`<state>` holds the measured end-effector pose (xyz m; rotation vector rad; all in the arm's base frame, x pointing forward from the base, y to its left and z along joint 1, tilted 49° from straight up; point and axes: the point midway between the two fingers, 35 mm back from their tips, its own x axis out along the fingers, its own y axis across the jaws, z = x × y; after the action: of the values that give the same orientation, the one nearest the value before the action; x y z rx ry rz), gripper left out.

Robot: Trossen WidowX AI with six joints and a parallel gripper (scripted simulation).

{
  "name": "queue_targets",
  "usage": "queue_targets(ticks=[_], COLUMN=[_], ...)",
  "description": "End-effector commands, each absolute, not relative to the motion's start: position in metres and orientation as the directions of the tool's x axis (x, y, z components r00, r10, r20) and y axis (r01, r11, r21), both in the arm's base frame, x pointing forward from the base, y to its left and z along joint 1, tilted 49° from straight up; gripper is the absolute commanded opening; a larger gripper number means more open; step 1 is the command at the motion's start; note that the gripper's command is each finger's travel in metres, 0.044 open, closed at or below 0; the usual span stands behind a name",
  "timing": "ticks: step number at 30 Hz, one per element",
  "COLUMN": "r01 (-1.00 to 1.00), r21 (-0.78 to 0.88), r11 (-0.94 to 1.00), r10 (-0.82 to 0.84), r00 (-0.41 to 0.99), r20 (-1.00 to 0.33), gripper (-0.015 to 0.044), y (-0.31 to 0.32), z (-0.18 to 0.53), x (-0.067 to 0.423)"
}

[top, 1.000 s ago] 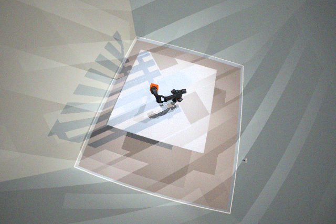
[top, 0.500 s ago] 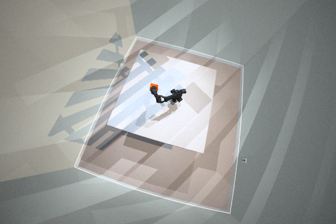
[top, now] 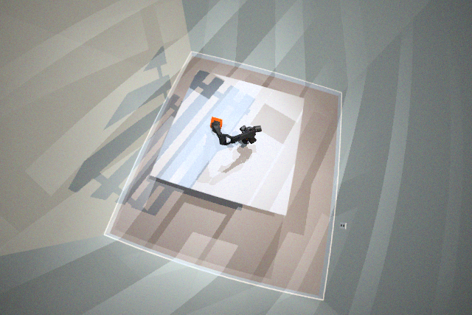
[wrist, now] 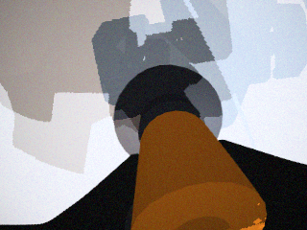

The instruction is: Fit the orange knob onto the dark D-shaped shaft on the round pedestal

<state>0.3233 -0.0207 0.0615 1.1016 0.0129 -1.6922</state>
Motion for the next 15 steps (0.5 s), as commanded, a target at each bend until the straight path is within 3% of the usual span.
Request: queue_targets(ticks=[1, 15], r01=[0.761, 0.758], r21=[0.487, 0.485], r11=[-0.43, -0.437], r10=[-0.753, -0.75], r00=[-0.004, -0.008], r20=[-0.658, -0.662], gripper=[0.0, 0.0], y=[-0.024, -0.0308], z=[0.0599, 0.0535], x=[0.3236, 0.3229])
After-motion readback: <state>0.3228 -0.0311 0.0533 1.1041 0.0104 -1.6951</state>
